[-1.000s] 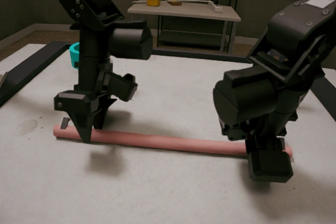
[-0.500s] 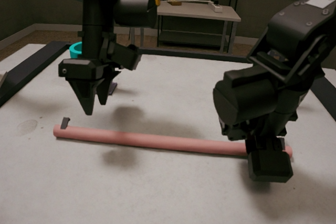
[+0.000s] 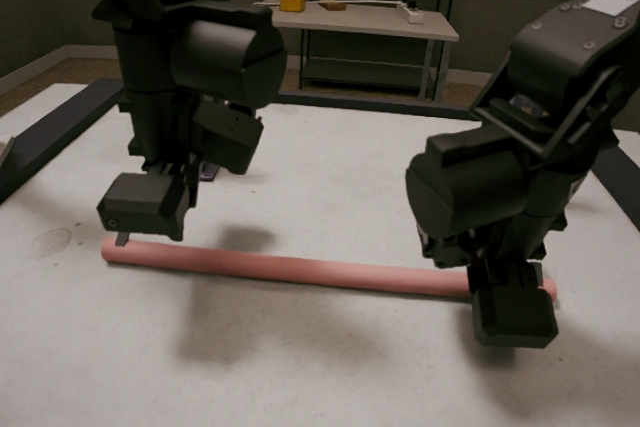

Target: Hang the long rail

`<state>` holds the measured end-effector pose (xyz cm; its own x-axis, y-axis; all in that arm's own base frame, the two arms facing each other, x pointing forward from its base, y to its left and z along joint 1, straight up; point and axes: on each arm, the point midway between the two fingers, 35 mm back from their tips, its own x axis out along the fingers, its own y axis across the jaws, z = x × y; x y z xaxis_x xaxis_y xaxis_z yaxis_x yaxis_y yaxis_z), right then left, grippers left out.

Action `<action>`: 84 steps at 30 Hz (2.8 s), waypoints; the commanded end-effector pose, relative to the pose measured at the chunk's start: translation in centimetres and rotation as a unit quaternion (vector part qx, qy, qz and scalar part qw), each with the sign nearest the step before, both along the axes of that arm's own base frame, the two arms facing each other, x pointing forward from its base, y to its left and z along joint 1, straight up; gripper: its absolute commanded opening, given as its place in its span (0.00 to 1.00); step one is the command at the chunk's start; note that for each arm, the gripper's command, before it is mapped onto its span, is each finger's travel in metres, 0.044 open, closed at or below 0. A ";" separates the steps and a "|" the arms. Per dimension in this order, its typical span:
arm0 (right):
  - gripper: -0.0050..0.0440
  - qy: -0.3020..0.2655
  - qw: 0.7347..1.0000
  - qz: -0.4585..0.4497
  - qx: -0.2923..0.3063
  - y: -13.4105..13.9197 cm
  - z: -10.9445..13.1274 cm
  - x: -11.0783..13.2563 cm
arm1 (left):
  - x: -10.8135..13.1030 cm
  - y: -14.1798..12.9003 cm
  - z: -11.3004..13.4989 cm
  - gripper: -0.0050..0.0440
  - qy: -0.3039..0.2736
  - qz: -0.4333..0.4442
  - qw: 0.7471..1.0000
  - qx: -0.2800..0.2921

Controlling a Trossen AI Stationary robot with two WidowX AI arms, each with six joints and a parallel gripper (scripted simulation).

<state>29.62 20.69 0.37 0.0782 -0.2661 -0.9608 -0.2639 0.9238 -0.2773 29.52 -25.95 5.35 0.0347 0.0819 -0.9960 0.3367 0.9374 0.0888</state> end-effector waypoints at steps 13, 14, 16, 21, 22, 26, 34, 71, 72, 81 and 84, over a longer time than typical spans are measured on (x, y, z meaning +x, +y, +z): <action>0.00 -0.010 1.000 0.000 0.007 0.2 0.8 0.3 | -1.4 -2.3 -0.5 0.56 -0.044 -0.020 0.995 0.082; 0.00 -0.010 1.000 0.000 0.007 0.2 0.8 0.3 | -1.3 -2.2 -0.5 0.56 -0.044 -0.019 0.995 0.082; 0.00 -0.010 1.000 0.000 0.007 0.2 0.8 0.3 | -1.4 -1.6 -1.1 0.56 -0.038 -0.021 0.995 0.088; 0.00 -0.010 1.000 0.000 0.007 0.2 0.8 0.3 | -1.4 -1.4 -1.7 0.56 -0.036 -0.022 0.995 0.089; 0.00 -0.010 1.000 0.000 0.007 0.2 0.8 0.3 | -1.4 -1.4 -1.8 0.56 -0.036 -0.023 0.995 0.089; 0.00 -0.010 1.000 0.000 0.007 0.2 0.8 0.3 | -1.3 -1.2 -2.4 0.56 -0.036 -0.022 0.995 0.089; 0.00 -0.010 1.000 0.000 0.007 0.2 0.8 0.3 | -1.2 -0.9 -3.6 0.56 -0.036 -0.022 0.995 0.089; 0.00 -0.010 1.000 0.000 0.007 0.2 0.9 0.3 | -1.0 -1.1 -3.5 0.14 -0.044 -0.021 0.996 0.079; 0.00 -0.010 1.000 0.000 0.007 0.2 0.9 0.3 | -1.0 -1.1 -3.5 0.14 -0.044 -0.021 0.996 0.079; 0.00 -0.010 1.000 0.000 0.007 0.1 1.8 0.3 | -1.1 -1.1 -2.6 0.10 -0.044 -0.021 0.996 0.079; 0.00 -0.010 1.000 0.000 0.007 0.1 1.8 0.3 | -1.1 -1.1 -2.6 0.09 -0.044 -0.021 0.996 0.079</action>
